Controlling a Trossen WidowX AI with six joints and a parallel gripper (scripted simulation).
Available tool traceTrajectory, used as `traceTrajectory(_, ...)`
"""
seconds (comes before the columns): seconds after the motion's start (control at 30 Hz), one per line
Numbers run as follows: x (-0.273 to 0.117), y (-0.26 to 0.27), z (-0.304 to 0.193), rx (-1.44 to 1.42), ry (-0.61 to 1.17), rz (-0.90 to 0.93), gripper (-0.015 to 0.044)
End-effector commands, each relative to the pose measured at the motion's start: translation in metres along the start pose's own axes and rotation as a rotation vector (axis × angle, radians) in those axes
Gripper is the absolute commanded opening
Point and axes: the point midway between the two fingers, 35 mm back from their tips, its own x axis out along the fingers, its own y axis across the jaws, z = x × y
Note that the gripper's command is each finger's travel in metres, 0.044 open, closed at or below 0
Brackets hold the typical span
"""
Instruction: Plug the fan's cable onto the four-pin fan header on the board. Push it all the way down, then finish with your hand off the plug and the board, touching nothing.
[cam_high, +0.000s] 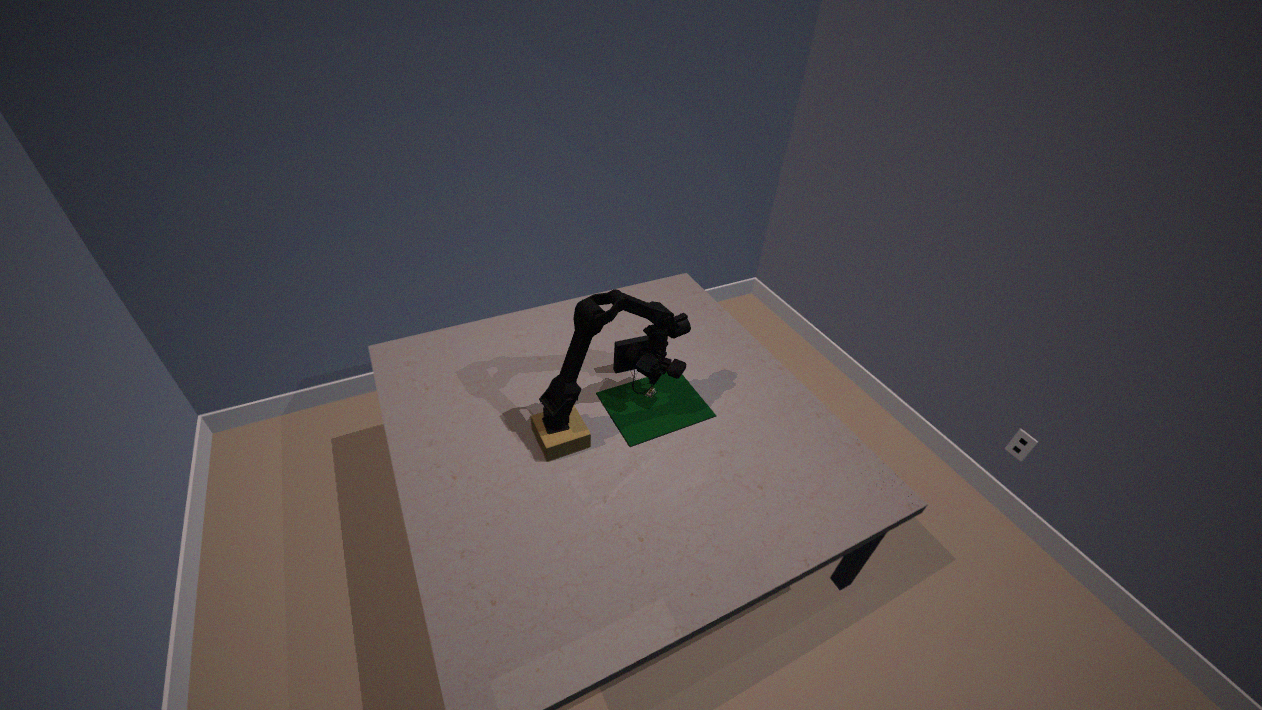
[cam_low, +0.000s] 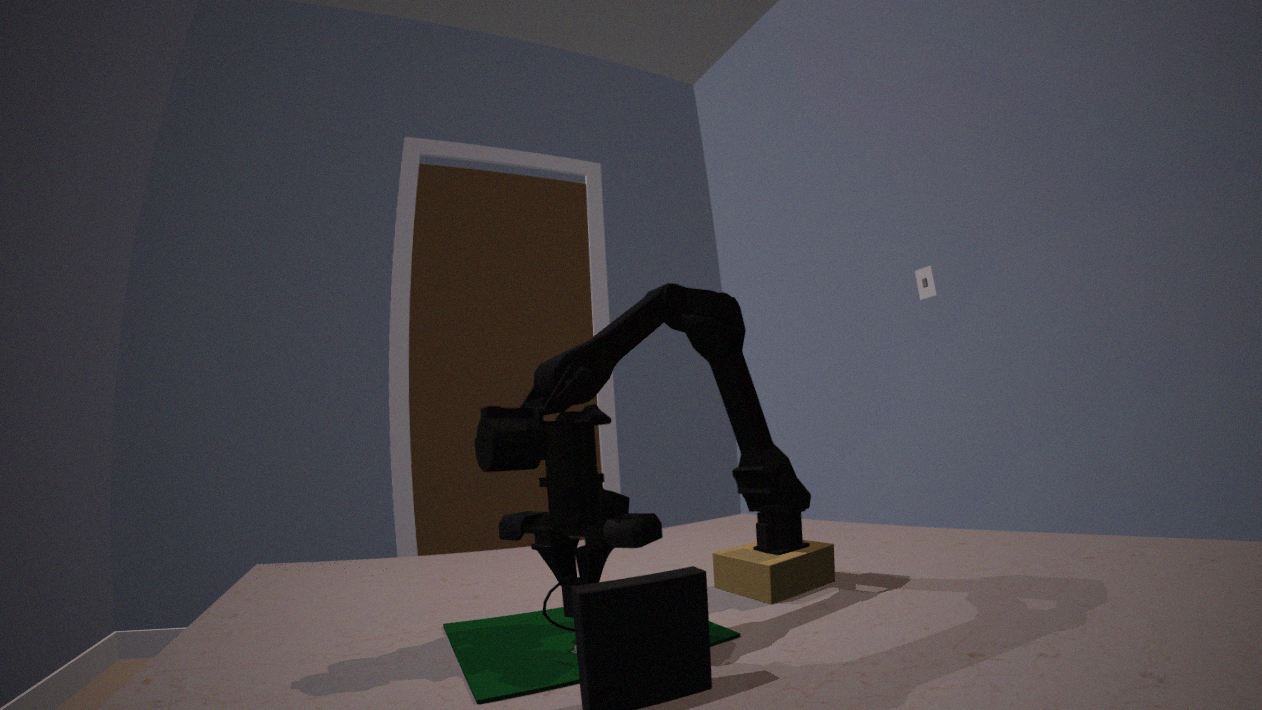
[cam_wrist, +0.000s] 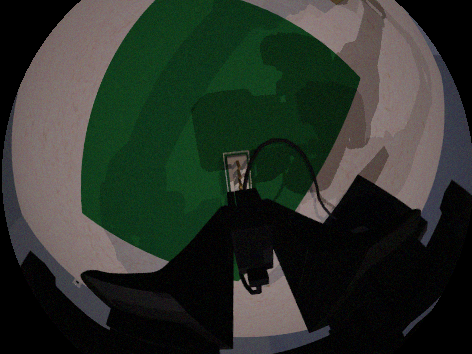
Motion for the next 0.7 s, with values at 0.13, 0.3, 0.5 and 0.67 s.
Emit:
traceTrajectory(0.13, -0.0015, -0.0021, 0.0071, 0.045, -0.001, 0.002, 0.0000)
traceTrajectory(0.3, -0.0021, -0.0023, 0.0092, 0.049, -0.001, 0.002, 0.0000)
traceTrajectory(0.5, -0.0021, -0.0023, 0.0092, 0.049, -0.001, 0.002, 0.0000)
traceTrajectory(0.67, -0.0021, -0.0021, 0.0115, 0.045, -0.001, 0.002, 0.0000)
